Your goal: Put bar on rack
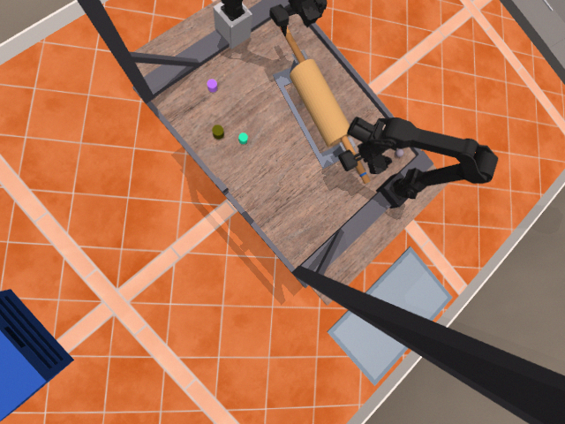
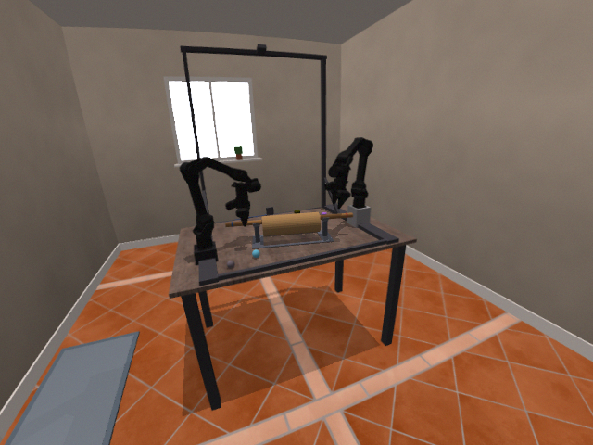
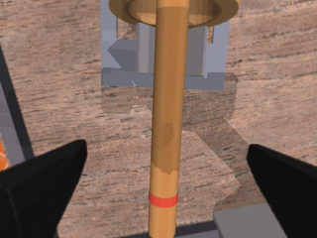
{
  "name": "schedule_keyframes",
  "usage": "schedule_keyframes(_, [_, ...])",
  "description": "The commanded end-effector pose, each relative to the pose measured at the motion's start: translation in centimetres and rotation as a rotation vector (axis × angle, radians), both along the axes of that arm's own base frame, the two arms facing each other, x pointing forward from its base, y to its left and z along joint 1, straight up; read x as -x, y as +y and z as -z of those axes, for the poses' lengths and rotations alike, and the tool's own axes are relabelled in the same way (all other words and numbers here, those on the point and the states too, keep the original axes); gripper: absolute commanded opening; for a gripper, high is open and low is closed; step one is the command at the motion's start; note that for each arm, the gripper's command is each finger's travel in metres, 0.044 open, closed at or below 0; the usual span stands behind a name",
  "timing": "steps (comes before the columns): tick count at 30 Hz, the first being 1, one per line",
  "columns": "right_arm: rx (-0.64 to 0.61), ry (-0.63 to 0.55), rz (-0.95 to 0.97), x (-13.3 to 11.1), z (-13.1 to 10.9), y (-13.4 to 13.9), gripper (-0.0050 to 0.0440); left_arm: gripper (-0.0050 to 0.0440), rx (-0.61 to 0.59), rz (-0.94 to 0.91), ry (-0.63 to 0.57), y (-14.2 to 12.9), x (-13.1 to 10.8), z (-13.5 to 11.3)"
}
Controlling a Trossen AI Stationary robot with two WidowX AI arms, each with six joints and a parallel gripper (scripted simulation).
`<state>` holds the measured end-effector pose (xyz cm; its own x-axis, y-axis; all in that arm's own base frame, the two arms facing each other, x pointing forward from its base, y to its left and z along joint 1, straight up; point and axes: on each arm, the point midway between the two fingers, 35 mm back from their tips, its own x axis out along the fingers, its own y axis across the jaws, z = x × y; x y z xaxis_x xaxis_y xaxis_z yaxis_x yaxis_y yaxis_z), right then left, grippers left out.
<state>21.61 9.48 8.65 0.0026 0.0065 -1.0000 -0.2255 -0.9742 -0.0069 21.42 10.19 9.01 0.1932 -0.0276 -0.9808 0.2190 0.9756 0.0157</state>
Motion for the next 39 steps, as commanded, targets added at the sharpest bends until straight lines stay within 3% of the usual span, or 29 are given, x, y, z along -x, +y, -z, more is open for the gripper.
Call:
schedule_keyframes(1, [-0.002,-0.011,0.002,0.0,-0.3,0.0,0.0440,0.0440,-0.013,0.004,-0.027,0.2,-0.2,-1.2])
schedule_keyframes(12, [-0.013,-0.036,0.000,-0.4,-4.0,0.1,0.0440,0.0440,-0.011,0.003,-0.023,0.2,-0.2,-1.1])
schedule_keyframes(26, [-0.009,-0.027,-0.003,-0.3,-6.7,0.0,0.0440,0.0440,-0.011,0.003,-0.023,0.2,-0.3,-1.1])
schedule_keyframes(36, [-0.009,-0.027,-0.002,-0.2,-6.7,0.0,0.0440,0.0440,-0.011,0.003,-0.023,0.2,-0.3,-1.1])
schedule_keyframes(39, [-0.026,-0.067,0.113,-0.6,-6.2,-0.4,0.0440,0.0440,-0.032,-0.009,-0.059,0.0,-0.7,-1.0])
